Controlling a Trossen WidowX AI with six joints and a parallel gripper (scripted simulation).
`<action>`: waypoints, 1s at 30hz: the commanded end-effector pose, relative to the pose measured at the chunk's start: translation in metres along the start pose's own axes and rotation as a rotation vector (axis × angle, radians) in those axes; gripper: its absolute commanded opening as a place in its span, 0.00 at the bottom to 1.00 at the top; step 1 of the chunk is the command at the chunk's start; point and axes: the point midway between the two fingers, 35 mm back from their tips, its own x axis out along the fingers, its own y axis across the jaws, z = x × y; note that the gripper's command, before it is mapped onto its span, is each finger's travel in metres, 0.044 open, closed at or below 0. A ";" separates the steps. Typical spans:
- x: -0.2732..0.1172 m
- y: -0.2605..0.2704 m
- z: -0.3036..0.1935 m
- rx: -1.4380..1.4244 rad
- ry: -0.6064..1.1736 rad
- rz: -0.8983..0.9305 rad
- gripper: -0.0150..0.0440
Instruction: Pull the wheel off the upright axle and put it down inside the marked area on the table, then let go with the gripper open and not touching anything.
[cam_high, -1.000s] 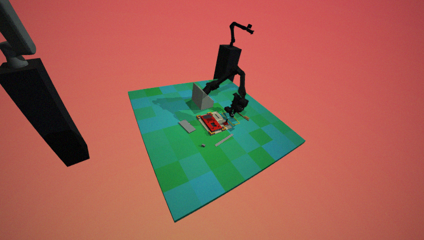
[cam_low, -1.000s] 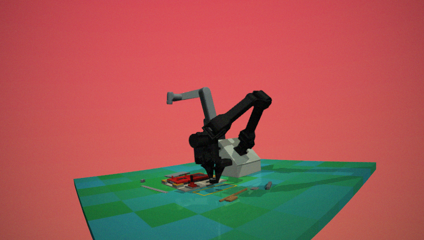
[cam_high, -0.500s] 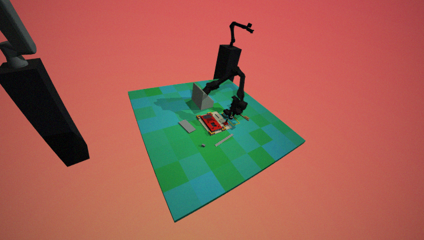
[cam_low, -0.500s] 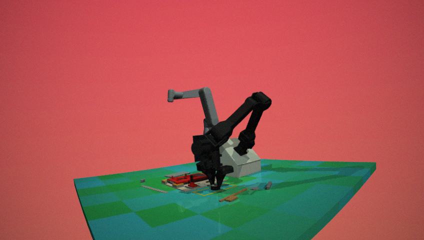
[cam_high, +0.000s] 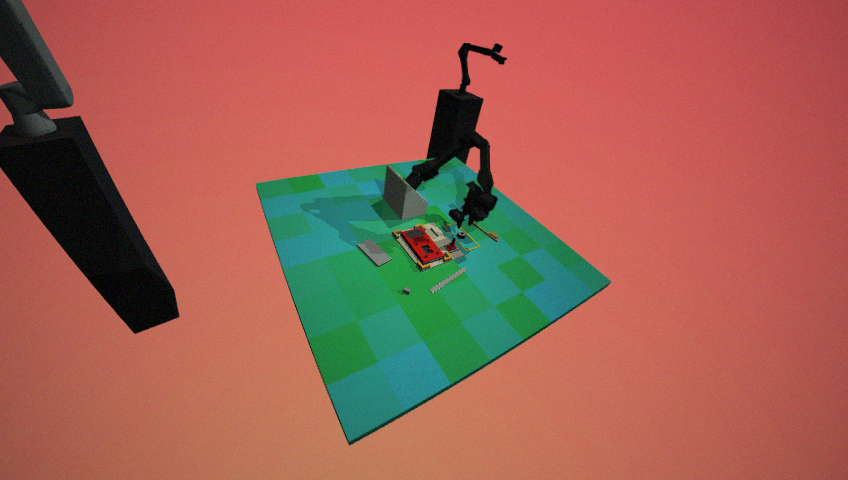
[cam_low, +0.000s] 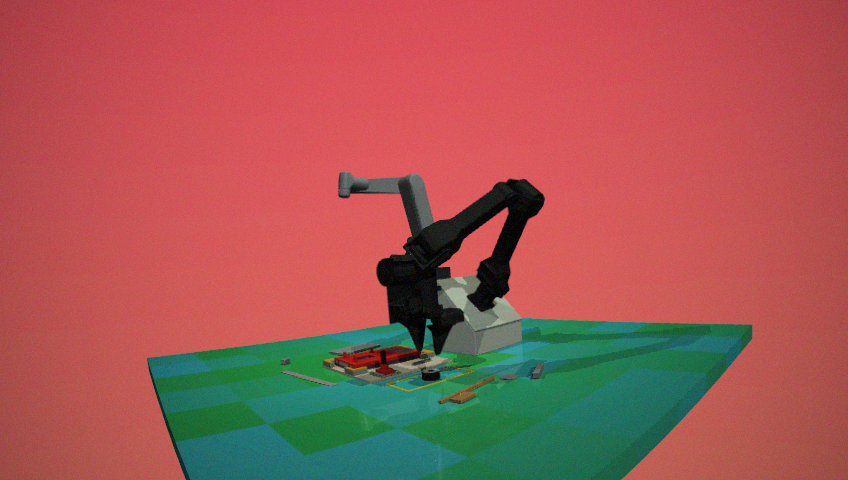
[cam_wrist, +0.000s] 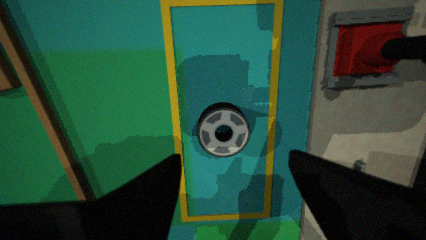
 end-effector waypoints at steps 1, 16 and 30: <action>-0.011 0.003 -0.001 -0.009 -0.002 0.005 0.76; -0.057 -0.038 -0.082 -0.004 0.003 0.001 1.00; -0.057 -0.038 -0.082 -0.004 0.003 0.001 1.00</action>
